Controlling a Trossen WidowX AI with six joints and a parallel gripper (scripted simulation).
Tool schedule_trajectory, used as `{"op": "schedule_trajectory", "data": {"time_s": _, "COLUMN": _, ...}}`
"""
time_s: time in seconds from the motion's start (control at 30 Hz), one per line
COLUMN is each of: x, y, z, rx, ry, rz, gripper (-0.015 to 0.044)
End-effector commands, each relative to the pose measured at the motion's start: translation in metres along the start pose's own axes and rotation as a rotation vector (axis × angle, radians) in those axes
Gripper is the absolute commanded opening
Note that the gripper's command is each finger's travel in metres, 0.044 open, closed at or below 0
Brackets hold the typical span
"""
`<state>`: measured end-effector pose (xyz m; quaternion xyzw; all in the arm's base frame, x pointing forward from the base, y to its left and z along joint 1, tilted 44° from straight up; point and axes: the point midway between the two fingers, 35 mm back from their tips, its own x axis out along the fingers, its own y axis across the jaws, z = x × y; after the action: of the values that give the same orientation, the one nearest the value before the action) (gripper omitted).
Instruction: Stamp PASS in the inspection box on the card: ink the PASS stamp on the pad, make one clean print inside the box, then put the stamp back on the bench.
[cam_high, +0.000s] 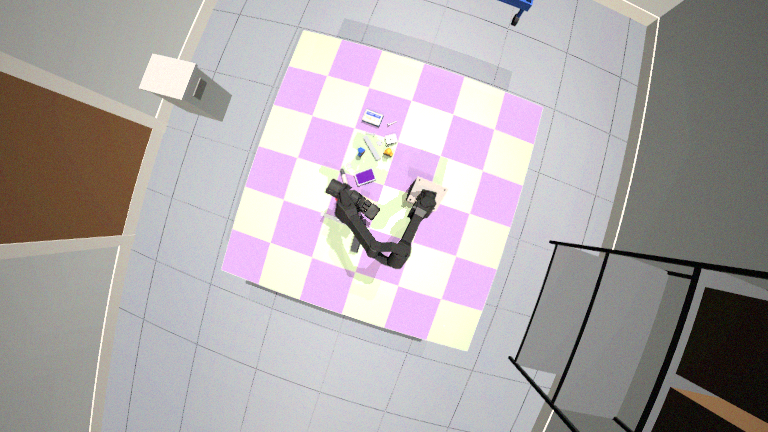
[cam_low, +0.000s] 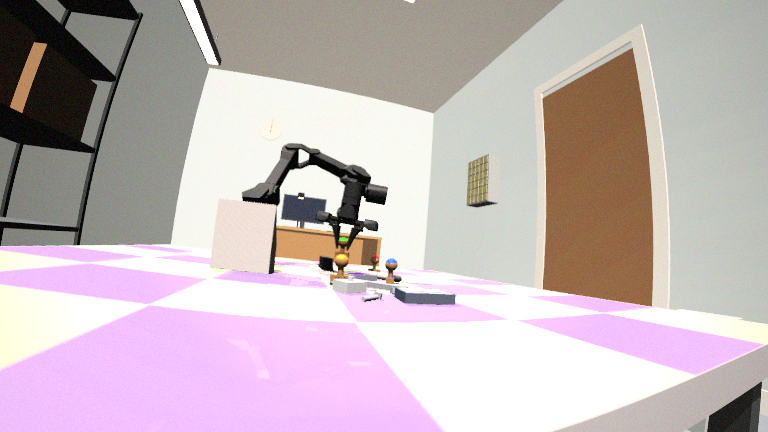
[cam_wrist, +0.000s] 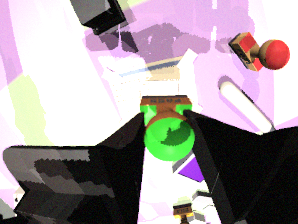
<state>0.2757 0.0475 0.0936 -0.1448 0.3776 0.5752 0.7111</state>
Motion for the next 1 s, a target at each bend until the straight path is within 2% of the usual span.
{"op": "schedule_trajectory", "data": {"time_s": 0.0, "x": 0.004, "y": 0.001, "z": 0.0, "rx": 0.006, "ry": -0.005, "rz": 0.004, "gripper": 0.0}}
{"op": "schedule_trajectory", "data": {"time_s": 0.97, "x": 0.023, "y": 0.0, "z": 0.0, "rx": 0.006, "ry": -0.011, "rz": 0.004, "gripper": 0.0}}
